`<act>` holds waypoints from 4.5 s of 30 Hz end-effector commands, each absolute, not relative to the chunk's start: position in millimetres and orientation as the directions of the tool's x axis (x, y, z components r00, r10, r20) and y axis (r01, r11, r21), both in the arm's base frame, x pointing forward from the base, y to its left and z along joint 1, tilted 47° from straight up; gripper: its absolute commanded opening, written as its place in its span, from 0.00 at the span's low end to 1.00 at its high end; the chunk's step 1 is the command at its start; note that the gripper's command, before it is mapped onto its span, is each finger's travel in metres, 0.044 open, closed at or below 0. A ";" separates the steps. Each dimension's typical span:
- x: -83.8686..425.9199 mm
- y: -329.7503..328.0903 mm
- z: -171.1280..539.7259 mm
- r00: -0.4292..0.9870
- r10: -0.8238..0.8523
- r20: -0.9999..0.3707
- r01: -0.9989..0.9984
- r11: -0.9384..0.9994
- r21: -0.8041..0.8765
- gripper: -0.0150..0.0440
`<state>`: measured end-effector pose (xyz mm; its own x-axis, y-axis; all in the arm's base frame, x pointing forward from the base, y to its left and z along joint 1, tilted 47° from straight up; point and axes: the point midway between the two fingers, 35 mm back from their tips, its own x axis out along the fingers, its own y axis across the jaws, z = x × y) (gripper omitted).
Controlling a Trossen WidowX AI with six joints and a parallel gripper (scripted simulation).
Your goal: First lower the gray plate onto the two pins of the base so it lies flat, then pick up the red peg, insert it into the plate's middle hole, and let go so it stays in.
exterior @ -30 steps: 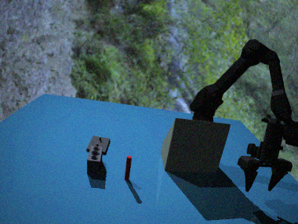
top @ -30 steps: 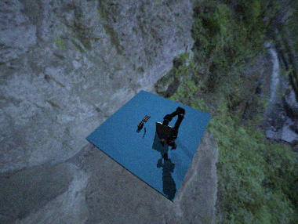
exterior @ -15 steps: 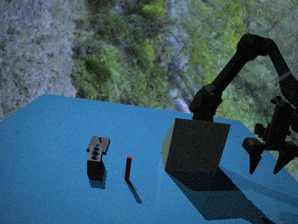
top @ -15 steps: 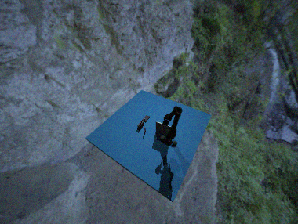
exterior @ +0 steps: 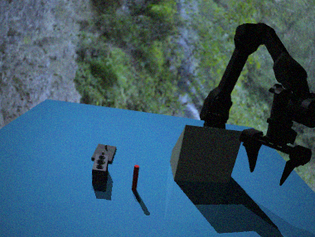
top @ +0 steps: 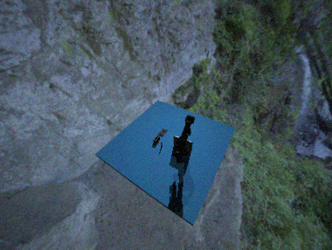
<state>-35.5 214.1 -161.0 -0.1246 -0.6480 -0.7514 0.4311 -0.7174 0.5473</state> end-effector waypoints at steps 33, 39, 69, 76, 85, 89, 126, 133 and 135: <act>233.9 170.8 -107.3 -0.066 -0.569 -0.819 -0.636 0.657 -0.405 1.00; 264.5 146.1 -97.4 -0.056 -0.589 -0.806 -0.260 0.788 -0.558 1.00; 350.9 -10.6 -40.4 -0.093 -0.725 -0.683 0.992 -0.128 0.002 1.00; 349.8 -8.8 -42.1 -0.093 -0.725 -0.683 0.992 -0.128 0.002 1.00; 348.8 -16.0 -48.6 -0.093 -0.725 -0.683 0.992 -0.128 0.002 1.00; 346.6 -31.0 -62.3 -0.093 -0.726 -0.682 0.992 -0.128 0.002 1.00; 340.3 -73.8 -101.1 -0.093 -0.727 -0.680 0.992 -0.128 0.001 1.00; 338.4 -82.2 -108.3 -0.093 -0.728 -0.679 0.992 -0.128 0.001 1.00; 337.8 -84.5 -110.3 -0.093 -0.728 -0.679 0.992 -0.128 0.001 1.00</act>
<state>340.4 -80.3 -104.9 -0.0893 -0.7253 -0.6826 0.9911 -0.1323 0.0110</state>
